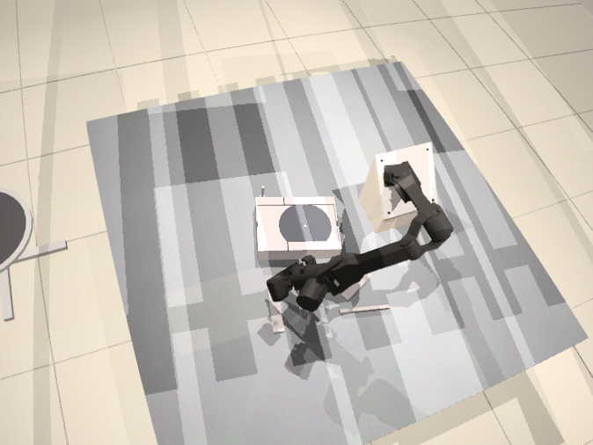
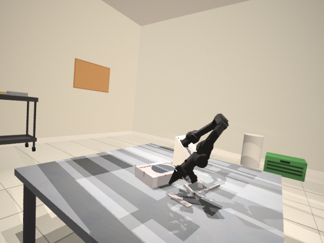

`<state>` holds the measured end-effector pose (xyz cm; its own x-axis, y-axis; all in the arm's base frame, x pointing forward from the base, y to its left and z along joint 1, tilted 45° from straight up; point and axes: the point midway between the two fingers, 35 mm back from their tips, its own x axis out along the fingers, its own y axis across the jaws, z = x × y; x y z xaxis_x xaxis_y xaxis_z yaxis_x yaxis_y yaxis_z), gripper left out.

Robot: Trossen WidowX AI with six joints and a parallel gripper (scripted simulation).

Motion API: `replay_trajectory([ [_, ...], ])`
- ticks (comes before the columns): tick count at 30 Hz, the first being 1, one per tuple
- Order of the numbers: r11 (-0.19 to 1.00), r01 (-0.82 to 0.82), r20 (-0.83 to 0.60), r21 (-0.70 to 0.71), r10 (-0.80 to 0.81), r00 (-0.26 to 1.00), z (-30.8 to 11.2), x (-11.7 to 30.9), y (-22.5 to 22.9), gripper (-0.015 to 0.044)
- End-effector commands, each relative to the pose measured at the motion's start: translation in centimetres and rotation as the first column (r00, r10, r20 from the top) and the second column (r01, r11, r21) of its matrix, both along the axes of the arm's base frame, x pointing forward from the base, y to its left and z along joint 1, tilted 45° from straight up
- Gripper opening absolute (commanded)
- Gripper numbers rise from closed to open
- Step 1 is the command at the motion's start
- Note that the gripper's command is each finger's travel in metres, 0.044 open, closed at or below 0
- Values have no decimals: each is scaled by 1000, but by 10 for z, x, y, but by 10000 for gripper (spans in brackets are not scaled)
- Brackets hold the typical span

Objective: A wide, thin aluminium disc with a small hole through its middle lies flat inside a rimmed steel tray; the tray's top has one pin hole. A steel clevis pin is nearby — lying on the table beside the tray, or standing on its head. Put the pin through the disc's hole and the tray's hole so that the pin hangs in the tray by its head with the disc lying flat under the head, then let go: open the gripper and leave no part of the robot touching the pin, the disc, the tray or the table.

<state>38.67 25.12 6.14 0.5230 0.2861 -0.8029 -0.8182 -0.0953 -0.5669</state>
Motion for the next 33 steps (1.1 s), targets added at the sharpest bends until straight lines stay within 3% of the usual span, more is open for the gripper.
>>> replay_trajectory([
  [1, 989, 149, -175, 11, -145, 974, -38, 21, -48, 120],
  [6, 924, 382, -435, 25, -334, 836, -89, 34, -113, 120],
  [11, 736, 677, -739, -8, -460, 492, -149, 24, -182, 120],
  [17, 364, 913, -942, -183, -332, -56, -203, -8, -253, 120],
  [19, 278, 931, -952, -237, -260, -164, -209, -17, -264, 120],
  [33, 268, 932, -952, -244, -250, -178, -211, -20, -263, 120],
])
